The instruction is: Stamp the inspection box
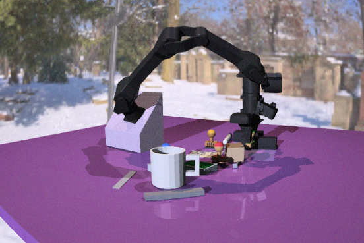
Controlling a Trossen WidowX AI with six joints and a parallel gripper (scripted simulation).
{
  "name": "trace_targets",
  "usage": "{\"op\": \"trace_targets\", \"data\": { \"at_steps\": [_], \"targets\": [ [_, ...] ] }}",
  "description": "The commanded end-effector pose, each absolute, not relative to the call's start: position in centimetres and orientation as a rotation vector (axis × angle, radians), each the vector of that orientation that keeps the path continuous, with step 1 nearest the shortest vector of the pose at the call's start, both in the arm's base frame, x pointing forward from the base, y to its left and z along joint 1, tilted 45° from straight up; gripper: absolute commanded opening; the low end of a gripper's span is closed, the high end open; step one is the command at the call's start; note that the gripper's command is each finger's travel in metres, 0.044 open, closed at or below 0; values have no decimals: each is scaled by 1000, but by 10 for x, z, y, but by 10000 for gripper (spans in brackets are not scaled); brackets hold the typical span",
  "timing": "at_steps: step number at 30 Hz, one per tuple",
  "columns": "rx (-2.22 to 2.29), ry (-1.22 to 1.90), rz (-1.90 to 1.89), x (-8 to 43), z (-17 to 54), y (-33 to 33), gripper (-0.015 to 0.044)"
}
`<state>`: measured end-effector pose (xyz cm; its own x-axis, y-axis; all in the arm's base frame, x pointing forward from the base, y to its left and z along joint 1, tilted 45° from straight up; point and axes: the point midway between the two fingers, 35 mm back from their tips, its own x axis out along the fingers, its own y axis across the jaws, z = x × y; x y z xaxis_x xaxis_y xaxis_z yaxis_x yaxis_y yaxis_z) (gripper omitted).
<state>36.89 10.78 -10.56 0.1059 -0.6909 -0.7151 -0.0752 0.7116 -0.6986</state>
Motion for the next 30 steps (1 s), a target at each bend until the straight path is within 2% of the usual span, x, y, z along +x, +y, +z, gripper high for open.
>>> {"op": "trace_targets", "data": {
  "at_steps": [1,30],
  "targets": [
    [-680,1412,-508,369,-104,111,0],
    [-682,1412,-509,367,-94,121,0]
  ]
}}
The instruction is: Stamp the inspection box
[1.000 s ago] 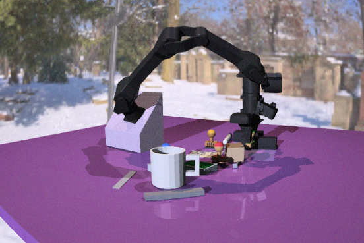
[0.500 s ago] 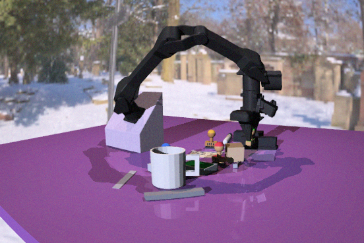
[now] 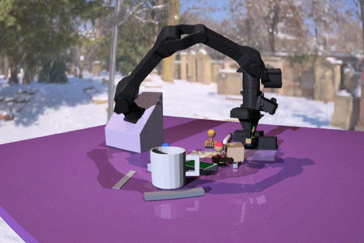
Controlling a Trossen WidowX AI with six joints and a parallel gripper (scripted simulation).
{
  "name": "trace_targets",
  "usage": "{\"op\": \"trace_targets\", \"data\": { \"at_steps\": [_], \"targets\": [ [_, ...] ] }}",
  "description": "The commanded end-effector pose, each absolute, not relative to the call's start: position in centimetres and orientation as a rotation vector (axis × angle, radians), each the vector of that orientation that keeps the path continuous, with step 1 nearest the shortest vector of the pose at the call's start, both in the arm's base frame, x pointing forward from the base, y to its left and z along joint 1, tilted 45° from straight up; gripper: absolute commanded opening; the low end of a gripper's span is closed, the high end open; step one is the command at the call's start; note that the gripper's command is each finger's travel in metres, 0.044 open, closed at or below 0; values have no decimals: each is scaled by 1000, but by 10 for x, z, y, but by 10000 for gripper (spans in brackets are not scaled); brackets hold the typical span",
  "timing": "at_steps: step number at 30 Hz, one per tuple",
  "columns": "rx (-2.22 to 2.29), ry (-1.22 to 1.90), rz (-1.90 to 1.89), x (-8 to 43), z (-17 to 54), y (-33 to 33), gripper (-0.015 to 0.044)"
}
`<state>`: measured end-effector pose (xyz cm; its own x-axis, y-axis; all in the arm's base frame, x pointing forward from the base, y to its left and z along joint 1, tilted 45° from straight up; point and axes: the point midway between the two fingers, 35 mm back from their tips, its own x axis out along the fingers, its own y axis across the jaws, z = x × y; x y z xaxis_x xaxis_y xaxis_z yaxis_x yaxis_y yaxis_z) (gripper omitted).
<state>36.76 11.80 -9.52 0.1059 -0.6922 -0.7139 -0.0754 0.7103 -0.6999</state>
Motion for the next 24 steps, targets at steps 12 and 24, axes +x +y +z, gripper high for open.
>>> {"op": "trace_targets", "data": {
  "at_steps": [12,24],
  "targets": [
    [-682,1412,-510,366,-90,125,0],
    [-683,1412,-511,366,-85,128,0]
  ]
}}
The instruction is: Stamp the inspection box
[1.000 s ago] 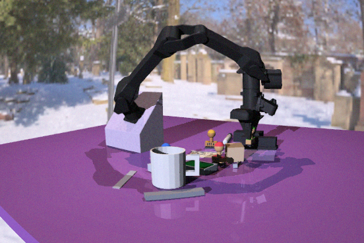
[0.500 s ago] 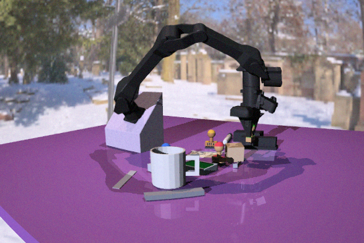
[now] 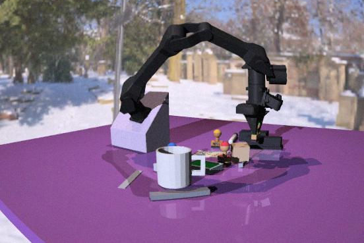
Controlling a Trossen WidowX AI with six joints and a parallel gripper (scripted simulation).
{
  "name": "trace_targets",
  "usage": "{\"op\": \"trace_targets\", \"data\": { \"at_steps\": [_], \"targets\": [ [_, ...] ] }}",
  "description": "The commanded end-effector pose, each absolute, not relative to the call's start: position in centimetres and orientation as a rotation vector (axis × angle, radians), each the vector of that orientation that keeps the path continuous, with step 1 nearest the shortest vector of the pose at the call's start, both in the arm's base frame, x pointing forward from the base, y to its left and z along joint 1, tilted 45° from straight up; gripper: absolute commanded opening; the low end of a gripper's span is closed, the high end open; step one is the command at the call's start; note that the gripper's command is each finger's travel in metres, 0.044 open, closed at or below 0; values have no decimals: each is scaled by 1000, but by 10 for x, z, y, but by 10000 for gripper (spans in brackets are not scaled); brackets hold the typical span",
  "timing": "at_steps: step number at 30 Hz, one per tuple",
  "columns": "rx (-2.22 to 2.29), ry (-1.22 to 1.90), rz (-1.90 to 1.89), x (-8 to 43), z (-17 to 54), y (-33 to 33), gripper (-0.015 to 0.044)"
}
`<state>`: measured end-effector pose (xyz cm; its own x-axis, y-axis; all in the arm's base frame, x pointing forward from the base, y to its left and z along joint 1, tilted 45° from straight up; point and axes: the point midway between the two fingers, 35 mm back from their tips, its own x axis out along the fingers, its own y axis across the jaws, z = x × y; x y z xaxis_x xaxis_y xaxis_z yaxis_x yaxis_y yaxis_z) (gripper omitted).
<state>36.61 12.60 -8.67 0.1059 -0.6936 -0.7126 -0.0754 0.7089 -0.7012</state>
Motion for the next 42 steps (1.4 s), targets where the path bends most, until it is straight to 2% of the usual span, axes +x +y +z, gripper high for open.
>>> {"op": "trace_targets", "data": {
  "at_steps": [1,42],
  "targets": [
    [-683,1412,-511,366,-85,129,0],
    [-686,1411,-514,362,-70,142,0]
  ]
}}
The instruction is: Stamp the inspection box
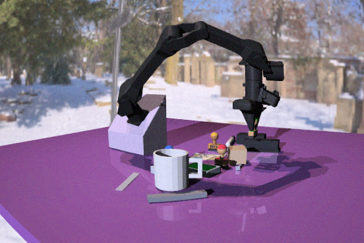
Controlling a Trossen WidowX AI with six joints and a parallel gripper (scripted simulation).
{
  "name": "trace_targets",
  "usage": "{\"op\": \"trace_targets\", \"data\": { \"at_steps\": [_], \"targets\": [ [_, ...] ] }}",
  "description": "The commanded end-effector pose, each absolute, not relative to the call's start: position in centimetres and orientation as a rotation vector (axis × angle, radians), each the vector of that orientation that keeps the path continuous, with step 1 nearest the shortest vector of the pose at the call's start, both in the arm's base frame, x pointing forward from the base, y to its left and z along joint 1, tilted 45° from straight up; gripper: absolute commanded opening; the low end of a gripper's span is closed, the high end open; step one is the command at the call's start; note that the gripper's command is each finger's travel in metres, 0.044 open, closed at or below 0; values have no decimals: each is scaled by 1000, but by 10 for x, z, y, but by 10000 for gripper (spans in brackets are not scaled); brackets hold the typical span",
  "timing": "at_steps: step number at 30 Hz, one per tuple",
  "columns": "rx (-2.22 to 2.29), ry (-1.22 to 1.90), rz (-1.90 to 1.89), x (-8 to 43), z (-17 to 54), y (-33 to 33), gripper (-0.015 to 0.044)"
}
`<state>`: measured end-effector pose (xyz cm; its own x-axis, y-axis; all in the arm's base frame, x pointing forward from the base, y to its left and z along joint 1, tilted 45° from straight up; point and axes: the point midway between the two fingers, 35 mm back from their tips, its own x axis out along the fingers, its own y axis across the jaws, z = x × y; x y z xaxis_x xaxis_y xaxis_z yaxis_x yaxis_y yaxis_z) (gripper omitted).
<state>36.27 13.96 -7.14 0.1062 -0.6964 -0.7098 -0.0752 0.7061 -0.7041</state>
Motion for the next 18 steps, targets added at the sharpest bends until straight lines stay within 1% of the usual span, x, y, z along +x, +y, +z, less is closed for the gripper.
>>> {"op": "trace_targets", "data": {
  "at_steps": [1,7,18],
  "targets": [
    [-686,1411,-514,362,-70,142,0],
    [-686,1411,-513,362,-65,141,0],
    [-683,1414,-505,366,-19,101,0]
  ]
}}
